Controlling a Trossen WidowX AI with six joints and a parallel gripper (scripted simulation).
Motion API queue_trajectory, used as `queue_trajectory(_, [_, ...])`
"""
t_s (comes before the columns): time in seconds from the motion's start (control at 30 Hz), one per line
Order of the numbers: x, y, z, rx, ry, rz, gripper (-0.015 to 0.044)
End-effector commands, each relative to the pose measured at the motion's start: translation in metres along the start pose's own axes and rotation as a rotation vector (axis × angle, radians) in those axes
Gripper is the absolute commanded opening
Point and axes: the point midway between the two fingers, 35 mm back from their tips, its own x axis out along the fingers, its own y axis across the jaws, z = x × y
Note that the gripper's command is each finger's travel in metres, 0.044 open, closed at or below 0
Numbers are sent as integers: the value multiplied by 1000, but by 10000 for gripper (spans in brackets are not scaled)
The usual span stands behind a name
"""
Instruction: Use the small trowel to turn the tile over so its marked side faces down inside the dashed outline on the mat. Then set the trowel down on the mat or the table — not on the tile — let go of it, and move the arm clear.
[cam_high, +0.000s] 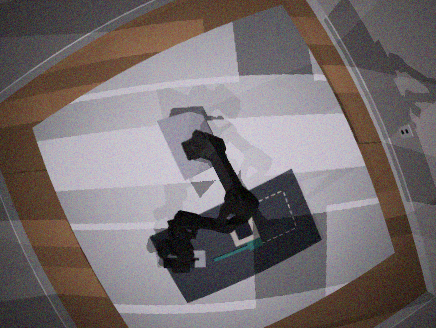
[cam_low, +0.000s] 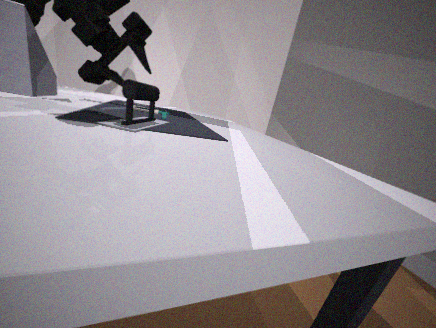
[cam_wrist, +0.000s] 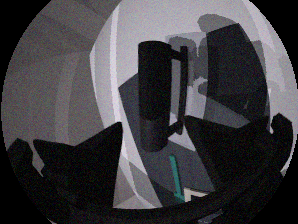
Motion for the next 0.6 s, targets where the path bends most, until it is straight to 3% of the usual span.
queue_trajectory(0.0, [-3,-6,-3,54,10,2,300])
queue_trajectory(0.57, [19,-4,-3,51,10,1,300])
